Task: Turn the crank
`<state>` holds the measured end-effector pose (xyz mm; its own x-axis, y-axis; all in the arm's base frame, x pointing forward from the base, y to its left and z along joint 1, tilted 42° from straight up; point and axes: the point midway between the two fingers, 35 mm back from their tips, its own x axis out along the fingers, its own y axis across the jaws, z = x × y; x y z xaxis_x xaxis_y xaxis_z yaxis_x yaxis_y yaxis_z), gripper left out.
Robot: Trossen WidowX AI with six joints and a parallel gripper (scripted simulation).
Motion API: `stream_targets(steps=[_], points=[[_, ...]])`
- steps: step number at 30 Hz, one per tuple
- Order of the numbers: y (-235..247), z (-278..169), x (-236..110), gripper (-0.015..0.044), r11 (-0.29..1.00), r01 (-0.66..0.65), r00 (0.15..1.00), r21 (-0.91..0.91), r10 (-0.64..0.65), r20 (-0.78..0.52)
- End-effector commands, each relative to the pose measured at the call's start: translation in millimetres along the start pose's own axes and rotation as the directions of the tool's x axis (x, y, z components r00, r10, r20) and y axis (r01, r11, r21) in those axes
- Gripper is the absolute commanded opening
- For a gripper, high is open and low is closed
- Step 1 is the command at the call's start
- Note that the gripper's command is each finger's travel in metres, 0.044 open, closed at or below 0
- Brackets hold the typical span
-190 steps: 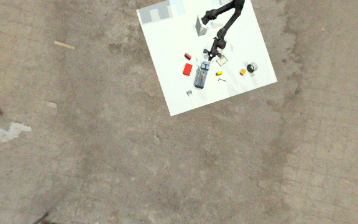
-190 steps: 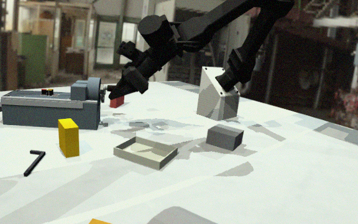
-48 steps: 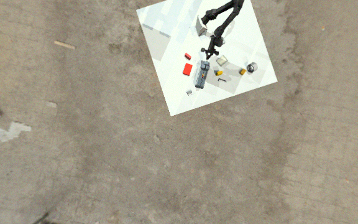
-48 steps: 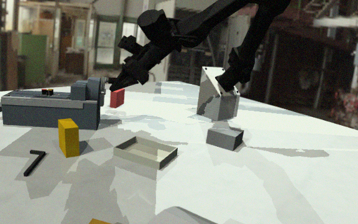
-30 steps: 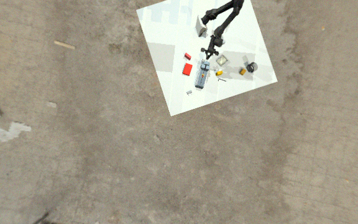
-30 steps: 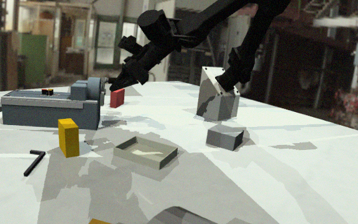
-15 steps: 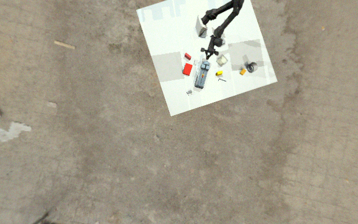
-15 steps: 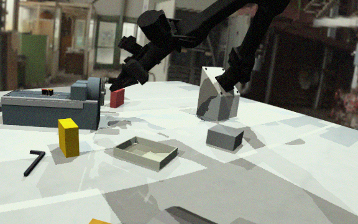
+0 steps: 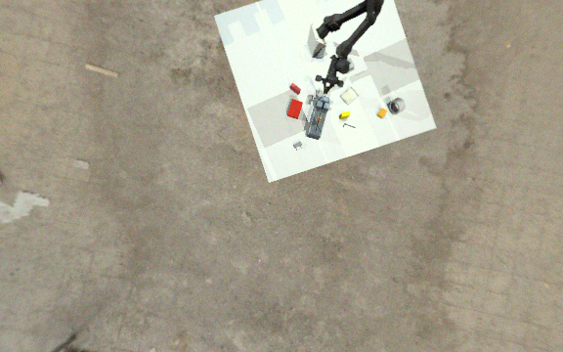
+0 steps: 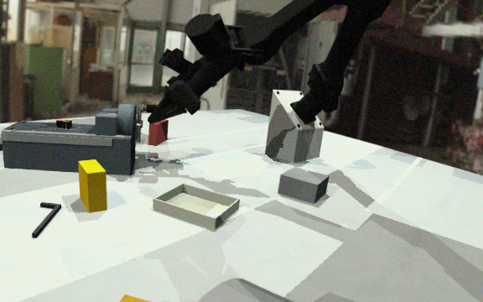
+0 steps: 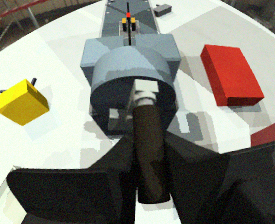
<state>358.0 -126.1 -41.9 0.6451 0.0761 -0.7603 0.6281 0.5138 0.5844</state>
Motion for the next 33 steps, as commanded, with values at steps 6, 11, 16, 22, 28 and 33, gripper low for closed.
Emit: stream_targets(steps=[6, 11, 16, 22, 28, 33], points=[[-9.5, -2.1, 1.8, 0.0, 1.0, 0.023, 1.0, 0.008, -0.023, -0.001], [-10.0, -2.3, 2.1, 0.0, 1.0, 0.023, 1.0, 0.008, -0.023, -0.001], [-10.6, -2.6, 2.5, 0.0, 1.0, 0.023, 1.0, 0.008, -0.023, -0.001], [-11.4, -3.1, 3.0, 0.0, 1.0, 0.023, 1.0, 0.008, -0.023, -0.001], [-12.3, -3.6, 3.5, 0.0, 1.0, 0.023, 1.0, 0.008, -0.023, -0.001], [-13.1, -4.1, 4.1, 0.0, 1.0, 0.023, 1.0, 0.008, -0.023, -0.001]])
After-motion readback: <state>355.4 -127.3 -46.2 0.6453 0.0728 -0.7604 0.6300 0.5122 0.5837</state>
